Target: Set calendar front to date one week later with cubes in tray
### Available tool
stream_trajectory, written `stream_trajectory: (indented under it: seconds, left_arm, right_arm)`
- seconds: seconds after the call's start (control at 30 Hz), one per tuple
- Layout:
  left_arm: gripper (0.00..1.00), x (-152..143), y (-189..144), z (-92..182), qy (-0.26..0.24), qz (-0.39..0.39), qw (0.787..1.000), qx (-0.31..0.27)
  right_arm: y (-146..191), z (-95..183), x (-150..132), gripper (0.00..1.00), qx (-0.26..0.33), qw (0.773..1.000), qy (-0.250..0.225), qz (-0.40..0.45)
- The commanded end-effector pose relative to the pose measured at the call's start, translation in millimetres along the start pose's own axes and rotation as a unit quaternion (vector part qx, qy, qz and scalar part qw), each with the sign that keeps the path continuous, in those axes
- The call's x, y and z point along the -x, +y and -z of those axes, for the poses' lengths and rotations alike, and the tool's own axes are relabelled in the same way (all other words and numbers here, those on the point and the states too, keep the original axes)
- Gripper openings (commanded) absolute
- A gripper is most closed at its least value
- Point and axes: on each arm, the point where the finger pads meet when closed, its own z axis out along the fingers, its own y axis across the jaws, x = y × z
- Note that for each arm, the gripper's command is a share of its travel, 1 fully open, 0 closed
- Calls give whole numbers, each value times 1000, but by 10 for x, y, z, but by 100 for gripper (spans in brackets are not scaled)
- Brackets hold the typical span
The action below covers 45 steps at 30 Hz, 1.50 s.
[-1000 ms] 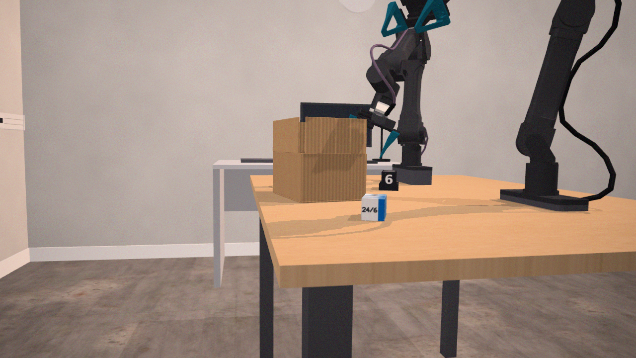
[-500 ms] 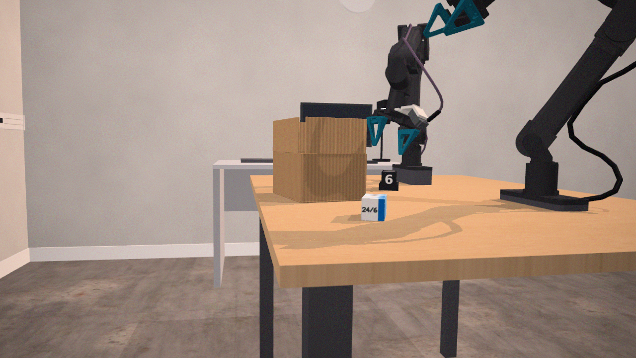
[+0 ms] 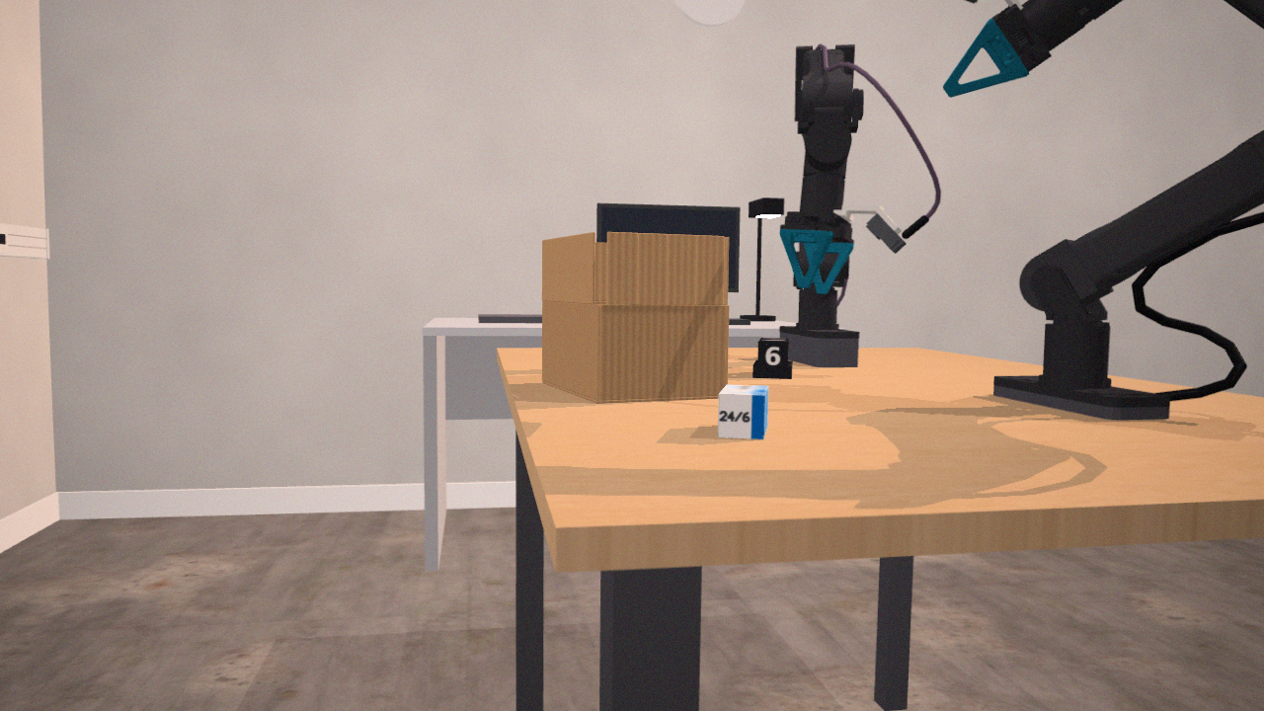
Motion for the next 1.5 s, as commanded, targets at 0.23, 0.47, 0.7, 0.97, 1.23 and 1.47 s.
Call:
stream_trajectory:
  seconds: [0.23,0.47,0.7,0.97,1.23,1.47]
  left_arm:
    - [100,-814,-148,377,-26,-144,967,-207]
    - [100,-999,-138,426,-42,-171,951,-252]
    - [100,-1035,-113,427,-52,-170,949,-261]
    - [100,-1033,-113,427,-52,-170,949,-261]
    - [100,-1033,-113,427,-52,-170,949,-261]
    - [100,-1033,-113,427,-52,-170,949,-261]
  right_arm:
    - [130,155,246,100,34,990,-19,135]
    - [120,156,237,100,32,991,-19,132]
    - [120,156,238,100,32,991,-19,132]
    - [111,155,255,77,31,993,-23,113]
    - [74,-56,75,64,33,995,-20,-93]
    - [64,-162,-49,64,36,977,-17,-209]
